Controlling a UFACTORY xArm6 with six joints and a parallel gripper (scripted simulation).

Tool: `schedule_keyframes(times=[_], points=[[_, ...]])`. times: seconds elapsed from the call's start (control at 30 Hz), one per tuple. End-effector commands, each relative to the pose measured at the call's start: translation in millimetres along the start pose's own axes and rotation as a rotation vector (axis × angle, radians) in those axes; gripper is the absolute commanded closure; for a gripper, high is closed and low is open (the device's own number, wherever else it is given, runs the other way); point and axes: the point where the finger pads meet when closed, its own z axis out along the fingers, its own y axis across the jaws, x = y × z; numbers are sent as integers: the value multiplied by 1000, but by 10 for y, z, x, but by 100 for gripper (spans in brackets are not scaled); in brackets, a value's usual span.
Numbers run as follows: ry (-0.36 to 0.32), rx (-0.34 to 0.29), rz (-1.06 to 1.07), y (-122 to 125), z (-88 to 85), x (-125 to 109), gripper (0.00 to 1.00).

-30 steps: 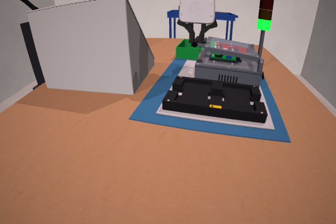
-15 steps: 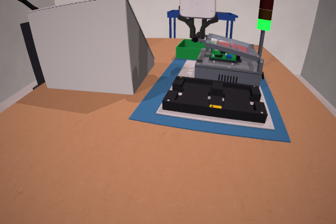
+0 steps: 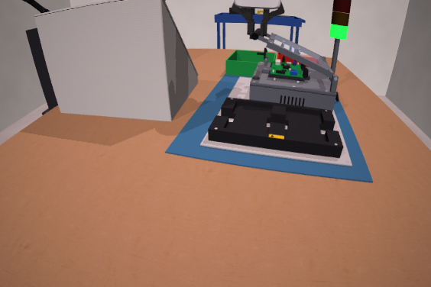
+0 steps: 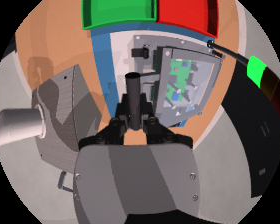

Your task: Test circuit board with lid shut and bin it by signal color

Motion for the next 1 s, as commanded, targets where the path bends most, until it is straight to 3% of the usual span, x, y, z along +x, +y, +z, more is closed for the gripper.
schedule_keyframes(times=[0.0,0.37,0.97], points=[[-2,-6,-3,81,-157,1,100],[-2,-6,-2,282,-499,2,100],[-2,-6,-2,642,-858,3,100]])
